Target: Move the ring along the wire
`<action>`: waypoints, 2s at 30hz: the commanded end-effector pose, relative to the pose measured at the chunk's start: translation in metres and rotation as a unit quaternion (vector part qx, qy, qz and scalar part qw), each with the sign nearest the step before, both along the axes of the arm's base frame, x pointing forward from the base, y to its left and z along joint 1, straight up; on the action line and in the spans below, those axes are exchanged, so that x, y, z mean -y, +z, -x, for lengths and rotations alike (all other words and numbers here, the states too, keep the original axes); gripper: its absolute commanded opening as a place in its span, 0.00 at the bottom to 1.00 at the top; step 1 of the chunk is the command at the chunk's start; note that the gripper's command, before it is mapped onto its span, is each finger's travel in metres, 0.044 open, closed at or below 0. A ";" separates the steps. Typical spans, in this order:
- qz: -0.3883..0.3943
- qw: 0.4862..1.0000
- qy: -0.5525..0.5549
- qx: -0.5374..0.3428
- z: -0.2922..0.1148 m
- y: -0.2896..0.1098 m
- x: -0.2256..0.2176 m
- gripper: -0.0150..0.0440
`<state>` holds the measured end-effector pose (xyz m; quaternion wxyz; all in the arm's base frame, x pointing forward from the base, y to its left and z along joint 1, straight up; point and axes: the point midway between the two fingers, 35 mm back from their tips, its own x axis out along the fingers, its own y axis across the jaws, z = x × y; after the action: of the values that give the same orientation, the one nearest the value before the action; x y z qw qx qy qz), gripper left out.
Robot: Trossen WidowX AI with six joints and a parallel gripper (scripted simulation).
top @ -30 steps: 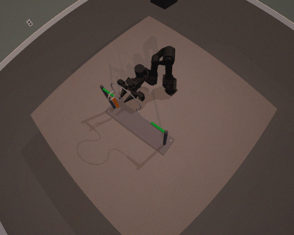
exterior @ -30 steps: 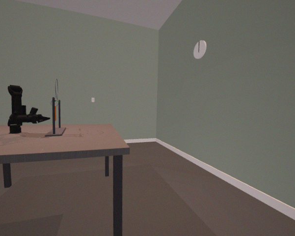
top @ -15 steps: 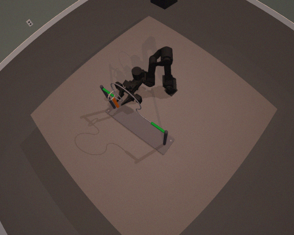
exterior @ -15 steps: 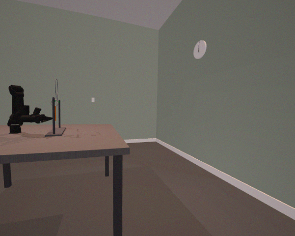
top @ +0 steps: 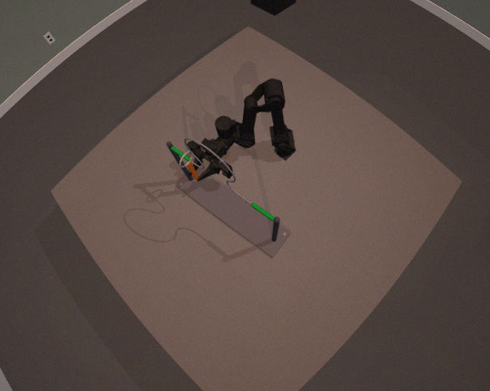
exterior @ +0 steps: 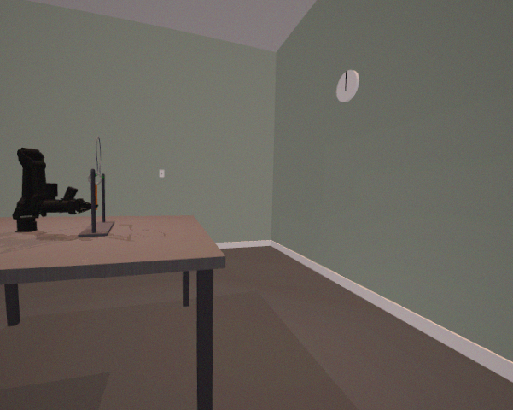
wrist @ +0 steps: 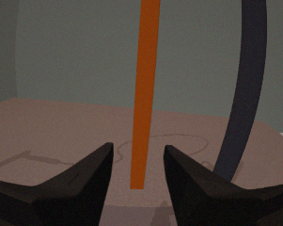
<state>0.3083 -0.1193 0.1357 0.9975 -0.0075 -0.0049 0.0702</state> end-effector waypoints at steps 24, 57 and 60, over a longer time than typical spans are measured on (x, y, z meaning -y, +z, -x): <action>-0.002 1.000 -0.002 0.002 -0.018 0.001 -0.003 0.53; 0.001 1.000 0.000 0.003 -0.018 0.007 -0.003 0.00; 0.000 1.000 0.000 0.003 -0.018 0.013 -0.002 0.00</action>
<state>0.3258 -0.1157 0.1401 0.9976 -0.0048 -0.0028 0.0691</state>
